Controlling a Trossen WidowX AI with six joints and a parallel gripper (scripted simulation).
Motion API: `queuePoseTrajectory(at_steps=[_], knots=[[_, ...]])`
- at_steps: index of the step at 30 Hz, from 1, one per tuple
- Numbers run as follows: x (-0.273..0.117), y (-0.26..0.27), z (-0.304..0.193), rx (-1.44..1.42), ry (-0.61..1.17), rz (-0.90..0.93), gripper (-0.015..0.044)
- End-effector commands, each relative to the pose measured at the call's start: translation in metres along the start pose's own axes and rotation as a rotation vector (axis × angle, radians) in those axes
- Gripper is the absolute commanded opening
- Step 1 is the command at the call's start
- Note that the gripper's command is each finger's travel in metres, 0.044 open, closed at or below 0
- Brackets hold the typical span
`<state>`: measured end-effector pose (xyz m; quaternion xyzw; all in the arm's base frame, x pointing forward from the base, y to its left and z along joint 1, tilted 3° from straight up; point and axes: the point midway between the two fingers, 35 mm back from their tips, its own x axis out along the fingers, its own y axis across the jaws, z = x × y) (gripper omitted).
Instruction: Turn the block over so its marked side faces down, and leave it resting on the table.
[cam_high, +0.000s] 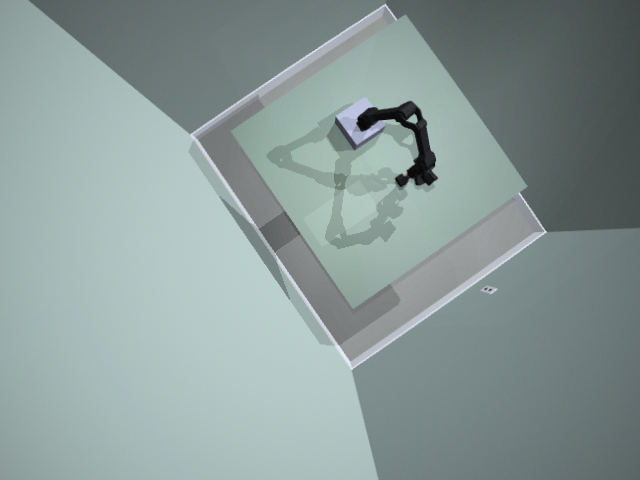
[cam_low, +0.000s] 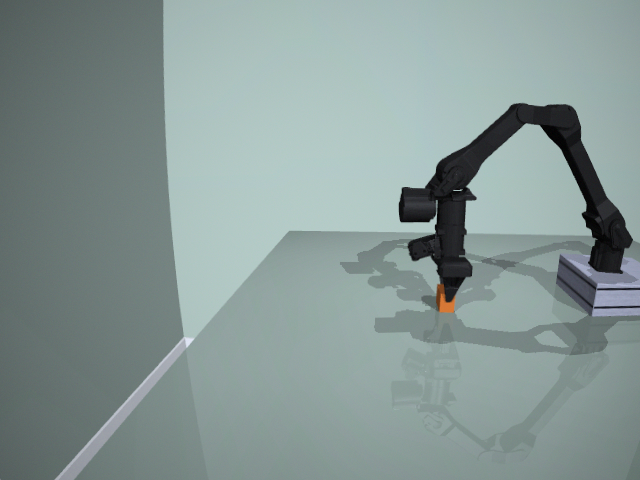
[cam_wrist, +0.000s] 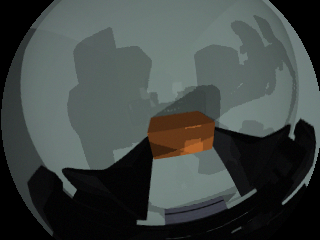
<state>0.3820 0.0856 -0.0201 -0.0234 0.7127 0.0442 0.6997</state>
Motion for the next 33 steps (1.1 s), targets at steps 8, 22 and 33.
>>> queuePoseTrajectory(at_steps=[8, 22, 33], knots=[[-0.029, 0.0, 0.0, 0.003, 0.0, 0.004, 0.0], [-0.019, 0.001, 0.004, -0.002, -0.182, -0.001, 0.0], [-0.015, 0.001, 0.003, -0.002, -0.343, -0.002, 0.0]])
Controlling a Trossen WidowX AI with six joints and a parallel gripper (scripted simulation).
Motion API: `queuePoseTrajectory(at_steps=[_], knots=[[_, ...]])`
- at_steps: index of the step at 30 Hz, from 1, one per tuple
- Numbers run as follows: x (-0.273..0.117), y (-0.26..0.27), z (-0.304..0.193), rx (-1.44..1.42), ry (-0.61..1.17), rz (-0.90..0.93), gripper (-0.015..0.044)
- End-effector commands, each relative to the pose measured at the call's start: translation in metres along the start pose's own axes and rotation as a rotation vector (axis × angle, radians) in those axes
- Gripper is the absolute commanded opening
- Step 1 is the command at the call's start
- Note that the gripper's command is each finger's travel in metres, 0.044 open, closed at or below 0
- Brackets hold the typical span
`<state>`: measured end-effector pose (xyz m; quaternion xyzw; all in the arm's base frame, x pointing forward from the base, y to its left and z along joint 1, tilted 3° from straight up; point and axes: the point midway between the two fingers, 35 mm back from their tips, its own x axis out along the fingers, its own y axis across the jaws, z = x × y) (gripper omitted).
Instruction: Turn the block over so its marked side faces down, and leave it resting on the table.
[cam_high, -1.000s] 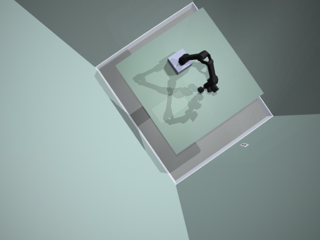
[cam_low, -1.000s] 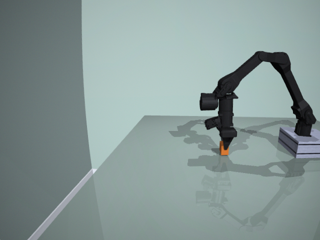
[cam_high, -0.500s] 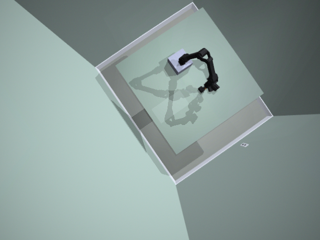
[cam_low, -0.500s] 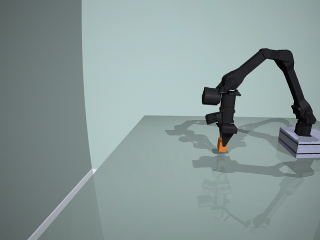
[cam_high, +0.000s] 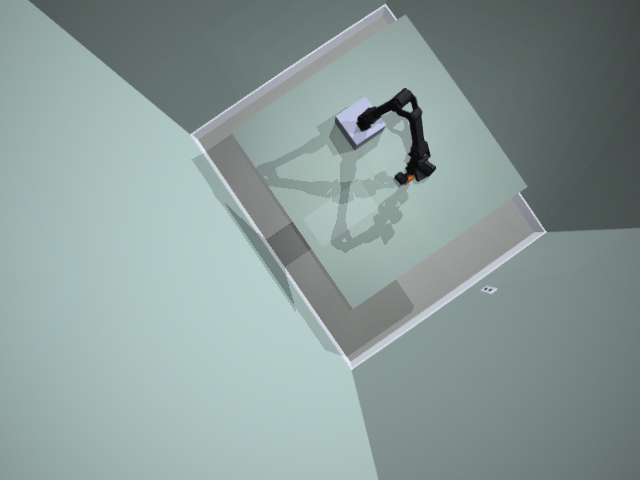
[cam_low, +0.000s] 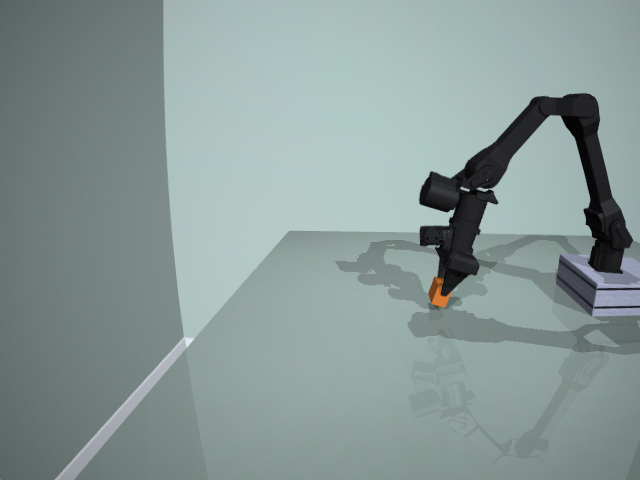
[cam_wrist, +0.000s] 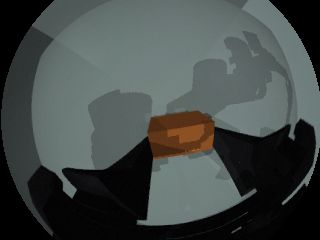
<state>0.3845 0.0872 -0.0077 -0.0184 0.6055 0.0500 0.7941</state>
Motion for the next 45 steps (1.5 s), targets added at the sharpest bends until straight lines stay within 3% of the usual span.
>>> queuePoseTrajectory(at_steps=[1, 14, 21, 45], knots=[[-0.002, 0.0, 0.001, 0.004, -0.071, -0.004, 0.0], [-0.007, -0.001, -0.006, 0.01, -0.257, -0.001, 0.0], [-0.006, -0.001, -0.006, 0.01, -0.269, -0.001, 0.0], [0.035, 0.001, -0.004, 0.0, -0.612, -0.006, 0.0]])
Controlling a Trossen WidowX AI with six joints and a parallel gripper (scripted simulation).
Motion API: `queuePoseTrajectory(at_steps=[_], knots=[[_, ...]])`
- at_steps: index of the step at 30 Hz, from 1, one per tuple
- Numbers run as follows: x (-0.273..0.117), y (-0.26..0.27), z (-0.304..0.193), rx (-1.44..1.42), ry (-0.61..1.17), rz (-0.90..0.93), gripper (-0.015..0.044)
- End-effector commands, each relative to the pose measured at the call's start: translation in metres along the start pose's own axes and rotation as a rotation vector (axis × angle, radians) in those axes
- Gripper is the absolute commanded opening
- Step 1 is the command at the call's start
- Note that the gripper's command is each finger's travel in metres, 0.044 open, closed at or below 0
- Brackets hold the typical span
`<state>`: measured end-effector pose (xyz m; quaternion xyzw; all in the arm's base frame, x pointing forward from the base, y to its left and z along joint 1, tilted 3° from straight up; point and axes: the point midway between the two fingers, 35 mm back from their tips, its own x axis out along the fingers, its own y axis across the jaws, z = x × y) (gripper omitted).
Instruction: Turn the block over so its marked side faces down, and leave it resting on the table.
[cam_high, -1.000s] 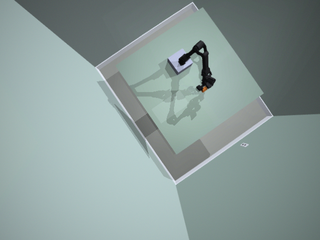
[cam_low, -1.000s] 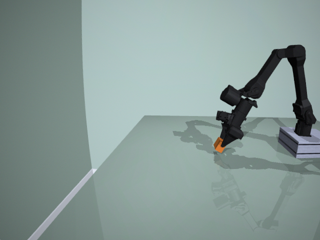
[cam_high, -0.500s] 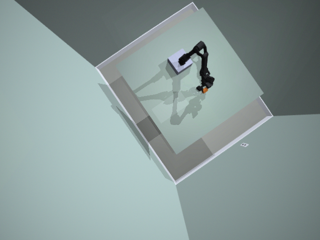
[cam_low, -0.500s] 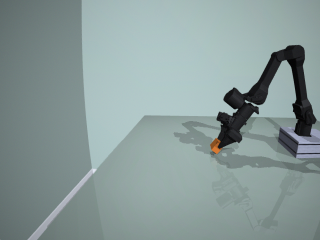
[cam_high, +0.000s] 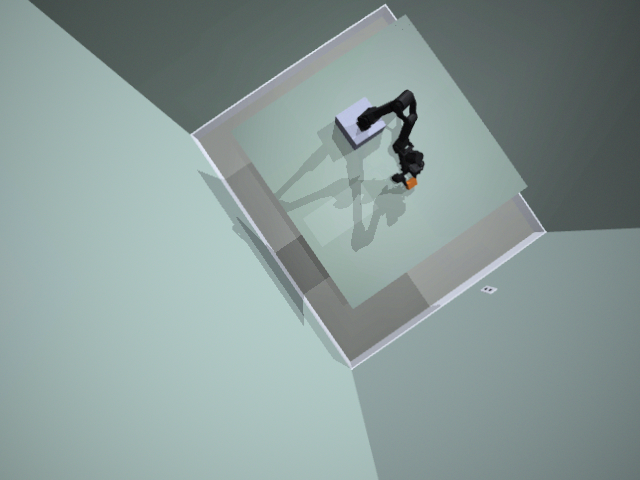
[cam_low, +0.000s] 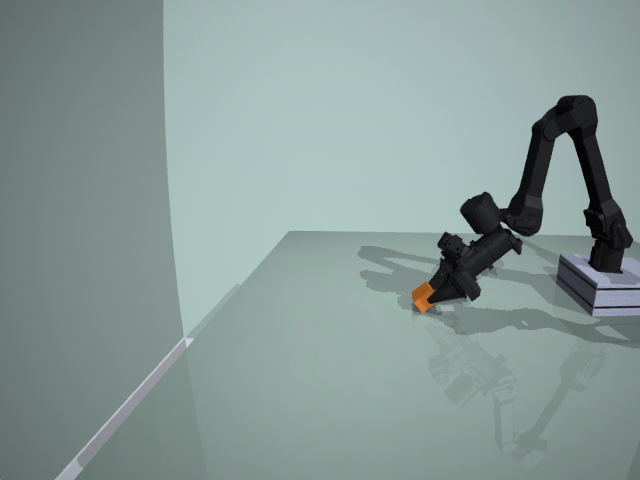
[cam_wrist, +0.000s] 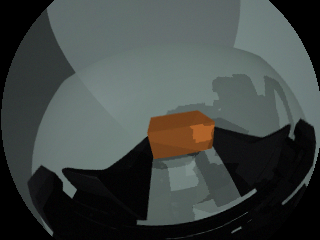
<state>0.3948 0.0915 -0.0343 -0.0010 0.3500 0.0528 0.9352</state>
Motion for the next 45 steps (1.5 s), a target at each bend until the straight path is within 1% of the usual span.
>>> queuePoseTrajectory(at_steps=[1, 16, 36, 45], knots=[[0.001, -0.001, -0.011, -0.006, -0.04, -0.006, 0.0], [-0.014, -0.004, -0.019, 0.003, -0.248, -0.007, 0.0], [-0.016, -0.004, -0.017, 0.004, -0.276, -0.007, 0.0], [-0.016, -0.004, -0.017, 0.004, -0.276, -0.007, 0.0236]])
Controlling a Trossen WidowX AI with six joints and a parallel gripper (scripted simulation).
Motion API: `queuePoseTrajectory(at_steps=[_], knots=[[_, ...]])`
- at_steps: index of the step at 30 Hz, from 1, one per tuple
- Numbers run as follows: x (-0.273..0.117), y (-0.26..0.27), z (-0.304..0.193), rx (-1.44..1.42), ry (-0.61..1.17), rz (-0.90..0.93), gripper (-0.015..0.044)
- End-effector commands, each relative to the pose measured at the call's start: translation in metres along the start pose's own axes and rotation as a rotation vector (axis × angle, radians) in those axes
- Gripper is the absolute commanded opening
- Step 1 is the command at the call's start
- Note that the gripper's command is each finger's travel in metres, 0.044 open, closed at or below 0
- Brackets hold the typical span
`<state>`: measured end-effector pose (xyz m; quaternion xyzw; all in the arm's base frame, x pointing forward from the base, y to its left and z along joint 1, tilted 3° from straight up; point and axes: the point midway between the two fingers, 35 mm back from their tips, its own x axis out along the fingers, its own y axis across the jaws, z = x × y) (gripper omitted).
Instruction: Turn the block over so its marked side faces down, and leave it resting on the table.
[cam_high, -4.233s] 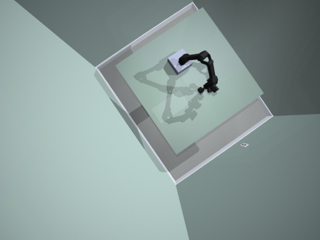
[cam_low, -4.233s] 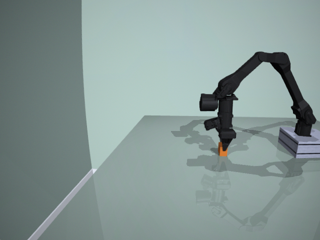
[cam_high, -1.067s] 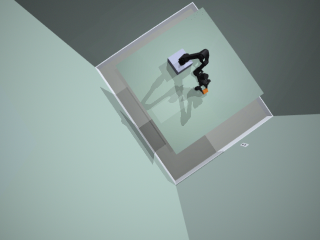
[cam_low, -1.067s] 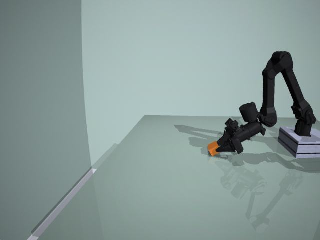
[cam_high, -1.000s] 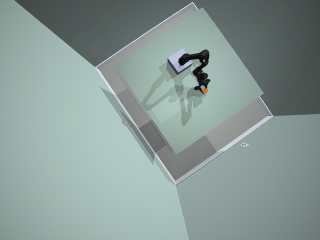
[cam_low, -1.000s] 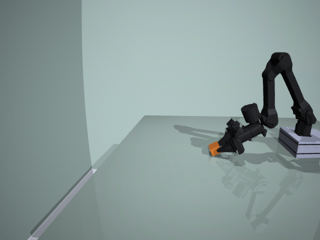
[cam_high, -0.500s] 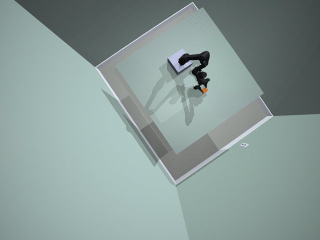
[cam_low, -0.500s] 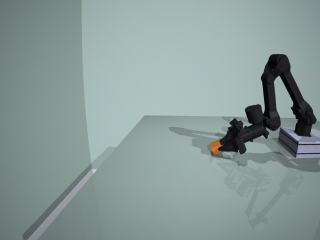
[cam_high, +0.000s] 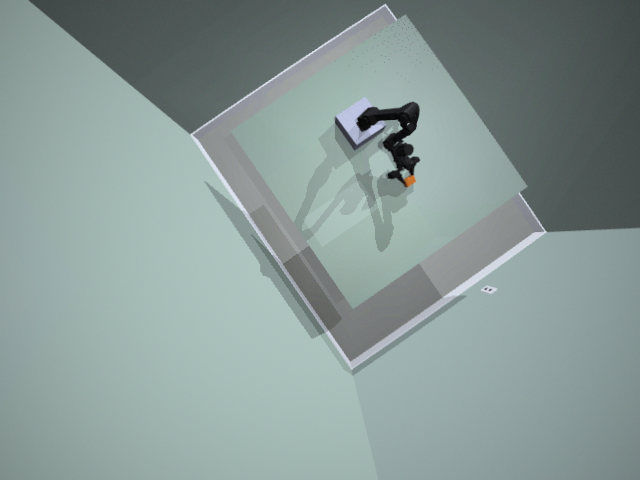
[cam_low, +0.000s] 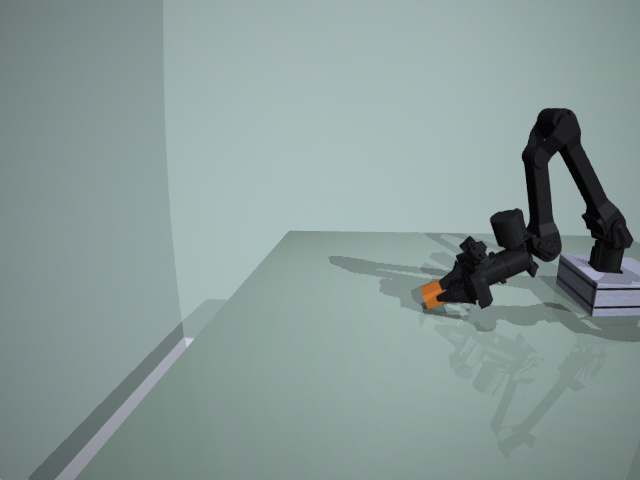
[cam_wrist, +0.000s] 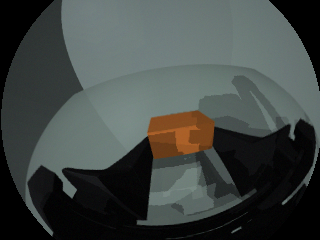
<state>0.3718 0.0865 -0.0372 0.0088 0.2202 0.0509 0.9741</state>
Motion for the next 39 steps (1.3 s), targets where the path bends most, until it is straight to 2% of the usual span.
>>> queuePoseTrajectory(at_steps=[1, 8, 39], knots=[[-0.0001, -0.0007, 0.0008, -0.003, -0.005, -0.005, 0.0263], [-0.0001, -0.0007, 0.0008, -0.003, -0.005, -0.005, 0.044], [-0.0001, -0.0007, 0.0008, -0.003, -0.005, -0.005, 0.044]])
